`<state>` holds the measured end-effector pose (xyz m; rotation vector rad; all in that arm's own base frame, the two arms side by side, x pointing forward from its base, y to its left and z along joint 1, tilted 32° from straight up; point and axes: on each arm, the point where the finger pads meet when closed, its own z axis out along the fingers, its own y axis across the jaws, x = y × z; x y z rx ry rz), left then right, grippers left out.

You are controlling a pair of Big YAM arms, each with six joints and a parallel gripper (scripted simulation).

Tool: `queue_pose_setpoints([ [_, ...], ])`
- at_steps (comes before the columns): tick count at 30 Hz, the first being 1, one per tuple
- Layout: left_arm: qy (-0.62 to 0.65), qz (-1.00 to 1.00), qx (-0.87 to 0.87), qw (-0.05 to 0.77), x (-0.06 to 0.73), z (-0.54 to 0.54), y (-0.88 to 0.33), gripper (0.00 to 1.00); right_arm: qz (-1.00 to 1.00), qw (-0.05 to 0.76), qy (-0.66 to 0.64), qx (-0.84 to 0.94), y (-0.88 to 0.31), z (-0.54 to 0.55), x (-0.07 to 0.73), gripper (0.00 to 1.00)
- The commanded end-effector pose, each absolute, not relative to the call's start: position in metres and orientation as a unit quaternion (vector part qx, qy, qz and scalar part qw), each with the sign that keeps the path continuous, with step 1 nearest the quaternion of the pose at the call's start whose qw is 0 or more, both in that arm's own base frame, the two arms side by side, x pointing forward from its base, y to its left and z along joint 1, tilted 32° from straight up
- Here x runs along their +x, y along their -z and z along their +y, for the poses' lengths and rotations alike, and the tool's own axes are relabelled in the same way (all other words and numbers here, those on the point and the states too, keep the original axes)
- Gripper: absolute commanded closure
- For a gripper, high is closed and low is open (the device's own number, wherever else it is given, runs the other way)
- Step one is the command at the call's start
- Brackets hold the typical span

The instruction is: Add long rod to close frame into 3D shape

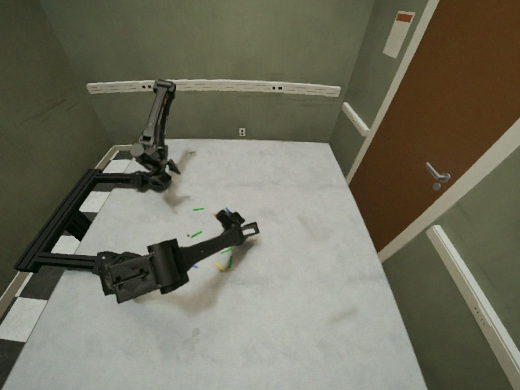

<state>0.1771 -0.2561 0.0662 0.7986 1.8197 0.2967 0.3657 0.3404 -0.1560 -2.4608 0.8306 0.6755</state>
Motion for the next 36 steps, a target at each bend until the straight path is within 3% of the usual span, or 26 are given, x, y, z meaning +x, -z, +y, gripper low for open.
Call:
queue_pose_setpoints([
  [1,-0.111,0.767,0.323,0.543,0.178,-0.269,-0.075,0.00,0.295,0.222,-0.248,-0.895,0.162,0.356,0.369,1.00],
  [36,-0.111,0.767,0.323,0.543,0.178,-0.269,-0.075,0.00,0.310,0.229,-0.234,-0.893,0.171,0.332,0.396,1.00],
])
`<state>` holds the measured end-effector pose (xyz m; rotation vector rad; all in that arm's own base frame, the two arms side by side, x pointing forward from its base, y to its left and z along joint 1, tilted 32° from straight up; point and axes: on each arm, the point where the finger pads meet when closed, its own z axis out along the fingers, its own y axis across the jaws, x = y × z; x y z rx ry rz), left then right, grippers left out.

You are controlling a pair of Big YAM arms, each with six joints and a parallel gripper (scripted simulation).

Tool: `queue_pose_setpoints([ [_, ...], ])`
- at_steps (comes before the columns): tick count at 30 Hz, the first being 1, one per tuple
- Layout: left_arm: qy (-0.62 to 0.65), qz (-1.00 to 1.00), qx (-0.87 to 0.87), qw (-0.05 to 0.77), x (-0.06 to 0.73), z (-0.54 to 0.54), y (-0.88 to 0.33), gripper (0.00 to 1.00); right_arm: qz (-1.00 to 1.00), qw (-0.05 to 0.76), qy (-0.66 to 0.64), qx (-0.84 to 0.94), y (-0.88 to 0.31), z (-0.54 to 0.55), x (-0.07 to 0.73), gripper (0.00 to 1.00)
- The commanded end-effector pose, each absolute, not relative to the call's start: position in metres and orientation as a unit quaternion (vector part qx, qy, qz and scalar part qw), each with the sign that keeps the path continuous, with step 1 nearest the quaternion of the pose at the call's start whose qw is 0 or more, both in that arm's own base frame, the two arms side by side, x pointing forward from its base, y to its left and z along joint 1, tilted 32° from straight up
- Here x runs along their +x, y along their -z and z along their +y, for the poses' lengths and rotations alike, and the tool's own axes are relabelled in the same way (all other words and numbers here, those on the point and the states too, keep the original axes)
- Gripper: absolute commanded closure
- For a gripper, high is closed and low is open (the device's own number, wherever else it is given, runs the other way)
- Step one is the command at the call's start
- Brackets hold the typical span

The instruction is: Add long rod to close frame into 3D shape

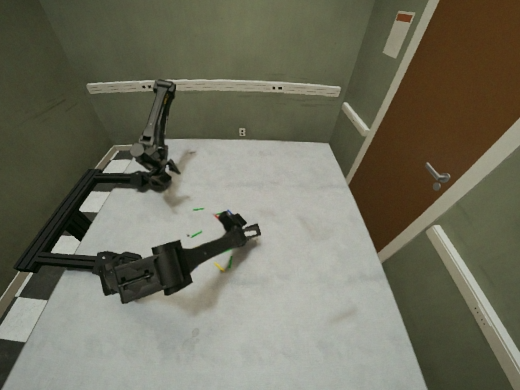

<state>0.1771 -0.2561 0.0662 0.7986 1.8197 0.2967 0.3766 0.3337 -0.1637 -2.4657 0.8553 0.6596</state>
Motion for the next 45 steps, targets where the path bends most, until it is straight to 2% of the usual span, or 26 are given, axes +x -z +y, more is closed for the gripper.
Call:
queue_pose_setpoints([
  [1,-0.111,0.767,0.323,0.543,0.178,-0.269,-0.075,0.00,0.310,0.229,-0.234,-0.893,0.172,0.331,0.397,1.00],
  [34,-0.108,0.768,0.318,0.546,0.181,-0.279,-0.080,0.00,0.303,0.231,-0.243,-0.892,0.186,0.326,0.409,1.00],
  [40,-0.161,0.776,0.342,0.505,0.216,-0.278,-0.067,0.00,0.297,0.231,-0.241,-0.895,0.179,0.333,0.403,1.00],
  [45,-0.192,0.811,0.348,0.430,0.277,-0.269,-0.035,0.00,0.297,0.231,-0.241,-0.895,0.179,0.333,0.403,1.00],
])
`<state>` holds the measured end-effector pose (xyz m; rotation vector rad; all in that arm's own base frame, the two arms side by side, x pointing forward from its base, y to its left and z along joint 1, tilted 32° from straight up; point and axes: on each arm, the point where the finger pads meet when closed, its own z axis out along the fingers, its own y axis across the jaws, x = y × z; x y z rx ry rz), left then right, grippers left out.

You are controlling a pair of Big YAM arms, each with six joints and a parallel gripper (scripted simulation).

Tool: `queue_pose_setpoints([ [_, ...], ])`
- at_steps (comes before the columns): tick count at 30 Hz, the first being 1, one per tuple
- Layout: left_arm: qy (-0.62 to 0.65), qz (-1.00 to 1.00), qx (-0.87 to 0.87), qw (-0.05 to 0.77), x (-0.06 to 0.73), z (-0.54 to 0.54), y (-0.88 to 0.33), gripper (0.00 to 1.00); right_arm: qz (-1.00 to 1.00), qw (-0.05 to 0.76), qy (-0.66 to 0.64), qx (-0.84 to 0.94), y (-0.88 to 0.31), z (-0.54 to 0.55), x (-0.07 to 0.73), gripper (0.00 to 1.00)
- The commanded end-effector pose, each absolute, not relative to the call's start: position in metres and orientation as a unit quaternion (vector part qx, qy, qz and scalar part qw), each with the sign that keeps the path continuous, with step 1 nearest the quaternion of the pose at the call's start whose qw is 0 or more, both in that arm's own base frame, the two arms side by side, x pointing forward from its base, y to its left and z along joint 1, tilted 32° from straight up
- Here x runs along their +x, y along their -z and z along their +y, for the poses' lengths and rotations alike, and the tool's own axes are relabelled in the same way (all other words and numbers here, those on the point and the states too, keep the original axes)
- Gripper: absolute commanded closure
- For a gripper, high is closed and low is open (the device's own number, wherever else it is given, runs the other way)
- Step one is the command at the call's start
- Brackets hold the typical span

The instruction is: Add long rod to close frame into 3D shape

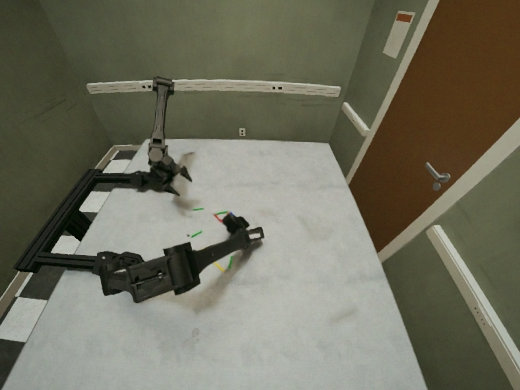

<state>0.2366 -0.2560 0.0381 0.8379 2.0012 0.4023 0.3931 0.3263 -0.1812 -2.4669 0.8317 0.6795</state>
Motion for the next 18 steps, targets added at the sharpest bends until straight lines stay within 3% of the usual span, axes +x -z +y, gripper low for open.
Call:
queue_pose_setpoints([
  [1,-0.192,0.811,0.348,0.430,0.277,-0.269,-0.035,0.00,0.297,0.231,-0.241,-0.895,0.179,0.333,0.403,1.00],
  [10,-0.194,0.856,0.338,0.340,0.352,-0.237,0.009,0.00,0.297,0.231,-0.241,-0.895,0.179,0.333,0.403,1.00],
  [18,-0.181,0.875,0.324,0.311,0.378,-0.220,0.027,0.00,0.297,0.231,-0.241,-0.895,0.179,0.333,0.403,1.00],
])
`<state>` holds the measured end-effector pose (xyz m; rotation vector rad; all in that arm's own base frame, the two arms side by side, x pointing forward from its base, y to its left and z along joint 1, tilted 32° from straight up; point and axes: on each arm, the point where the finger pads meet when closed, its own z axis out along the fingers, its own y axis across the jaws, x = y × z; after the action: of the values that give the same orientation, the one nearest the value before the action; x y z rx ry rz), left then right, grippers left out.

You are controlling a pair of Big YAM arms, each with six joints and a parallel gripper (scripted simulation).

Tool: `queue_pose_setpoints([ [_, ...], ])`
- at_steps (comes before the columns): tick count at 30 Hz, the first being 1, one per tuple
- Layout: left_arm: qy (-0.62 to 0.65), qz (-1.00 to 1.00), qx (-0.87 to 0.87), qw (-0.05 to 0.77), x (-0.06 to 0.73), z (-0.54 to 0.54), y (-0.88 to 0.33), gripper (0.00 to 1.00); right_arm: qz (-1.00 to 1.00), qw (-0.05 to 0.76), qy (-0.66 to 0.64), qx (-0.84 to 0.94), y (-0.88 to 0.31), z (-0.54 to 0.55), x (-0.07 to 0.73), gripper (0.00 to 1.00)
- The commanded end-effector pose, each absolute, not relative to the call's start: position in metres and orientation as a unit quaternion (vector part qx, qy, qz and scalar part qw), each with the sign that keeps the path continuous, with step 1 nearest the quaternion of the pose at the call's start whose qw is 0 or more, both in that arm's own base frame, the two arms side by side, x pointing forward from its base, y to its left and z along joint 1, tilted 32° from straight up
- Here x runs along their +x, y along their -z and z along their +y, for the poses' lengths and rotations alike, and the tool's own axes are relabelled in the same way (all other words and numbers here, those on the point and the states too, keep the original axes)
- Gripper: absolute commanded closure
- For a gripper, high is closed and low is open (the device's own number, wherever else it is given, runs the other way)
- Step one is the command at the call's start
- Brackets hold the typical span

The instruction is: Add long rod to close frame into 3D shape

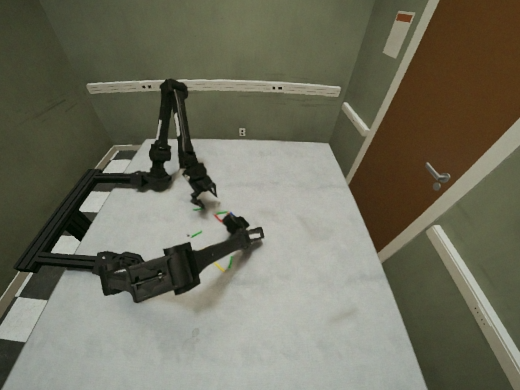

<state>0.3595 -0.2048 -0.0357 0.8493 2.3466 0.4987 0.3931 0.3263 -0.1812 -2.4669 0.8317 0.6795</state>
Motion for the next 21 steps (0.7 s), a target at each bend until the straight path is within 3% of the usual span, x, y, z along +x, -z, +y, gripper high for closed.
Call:
queue_pose_setpoints([
  [1,-0.181,0.875,0.324,0.311,0.378,-0.220,0.027,0.00,0.297,0.231,-0.241,-0.895,0.179,0.333,0.403,1.00],
  [7,-0.178,0.876,0.324,0.309,0.372,-0.221,0.031,0.00,0.297,0.231,-0.241,-0.895,0.179,0.333,0.403,1.00],
  [12,-0.181,0.900,0.253,0.306,0.367,-0.201,0.053,0.57,0.297,0.231,-0.241,-0.895,0.179,0.333,0.403,1.00],
  [21,-0.213,0.910,0.175,0.310,0.376,-0.182,0.088,0.59,0.297,0.231,-0.241,-0.895,0.179,0.333,0.403,1.00],
])
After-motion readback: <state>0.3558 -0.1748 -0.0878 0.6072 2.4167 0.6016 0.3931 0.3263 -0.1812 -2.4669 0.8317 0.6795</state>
